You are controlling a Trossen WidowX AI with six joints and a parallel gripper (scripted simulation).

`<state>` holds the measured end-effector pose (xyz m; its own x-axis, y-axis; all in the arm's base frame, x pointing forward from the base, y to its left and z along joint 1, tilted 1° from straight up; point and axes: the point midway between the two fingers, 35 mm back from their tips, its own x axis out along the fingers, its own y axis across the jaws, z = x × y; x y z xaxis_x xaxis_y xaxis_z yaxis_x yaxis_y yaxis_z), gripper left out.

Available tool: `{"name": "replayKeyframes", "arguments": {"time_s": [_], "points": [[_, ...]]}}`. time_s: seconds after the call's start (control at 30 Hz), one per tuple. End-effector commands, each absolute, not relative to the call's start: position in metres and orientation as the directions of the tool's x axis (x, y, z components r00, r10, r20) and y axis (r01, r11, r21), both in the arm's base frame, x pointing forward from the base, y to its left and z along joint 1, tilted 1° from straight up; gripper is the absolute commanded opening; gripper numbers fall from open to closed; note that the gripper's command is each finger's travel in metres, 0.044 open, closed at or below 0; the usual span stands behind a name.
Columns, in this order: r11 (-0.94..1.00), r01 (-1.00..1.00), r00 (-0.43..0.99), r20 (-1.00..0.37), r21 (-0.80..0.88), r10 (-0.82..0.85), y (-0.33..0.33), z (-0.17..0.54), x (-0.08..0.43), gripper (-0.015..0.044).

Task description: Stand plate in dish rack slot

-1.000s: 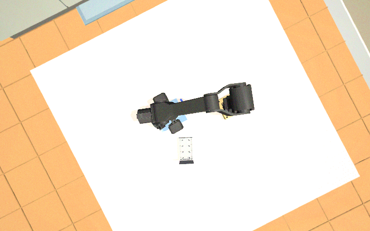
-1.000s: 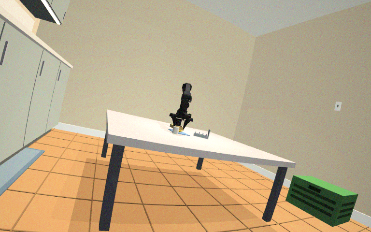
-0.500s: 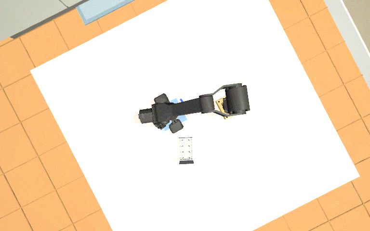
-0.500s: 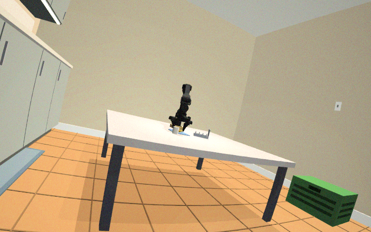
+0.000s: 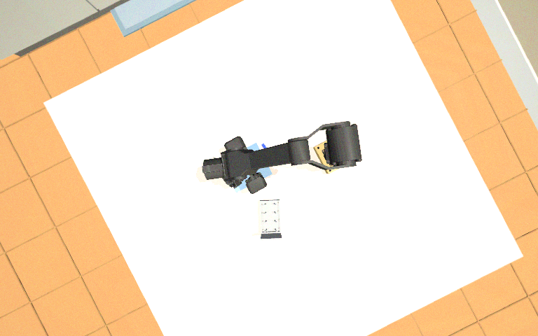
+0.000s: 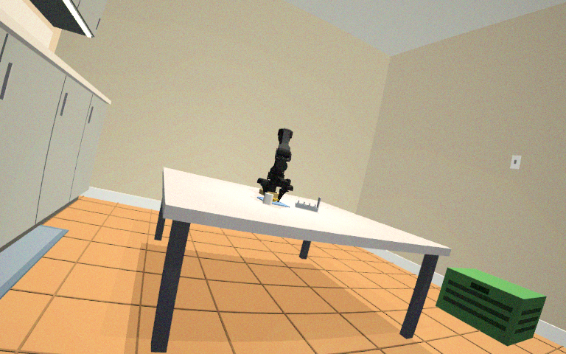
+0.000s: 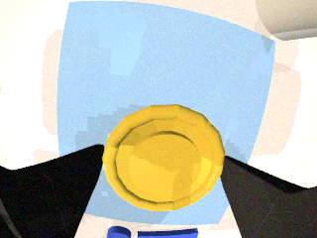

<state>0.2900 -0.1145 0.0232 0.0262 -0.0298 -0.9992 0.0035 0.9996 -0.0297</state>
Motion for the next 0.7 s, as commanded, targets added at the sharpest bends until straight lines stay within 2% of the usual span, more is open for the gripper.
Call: {"name": "replayKeyframes", "arguments": {"time_s": [0.0,0.2,0.57,0.67], "points": [[1.000,-0.001,0.030,-0.999,-0.028,-0.028,-0.114,0.023,0.291,0.0335],[1.000,-0.001,0.030,-0.999,-0.028,-0.028,-0.114,0.023,0.291,0.0295],[1.000,-0.001,0.031,-0.999,-0.028,-0.028,-0.117,0.060,0.299,0.0006],[1.000,-0.001,0.031,-0.999,-0.028,-0.028,-0.117,0.073,0.301,0.0000]]}}
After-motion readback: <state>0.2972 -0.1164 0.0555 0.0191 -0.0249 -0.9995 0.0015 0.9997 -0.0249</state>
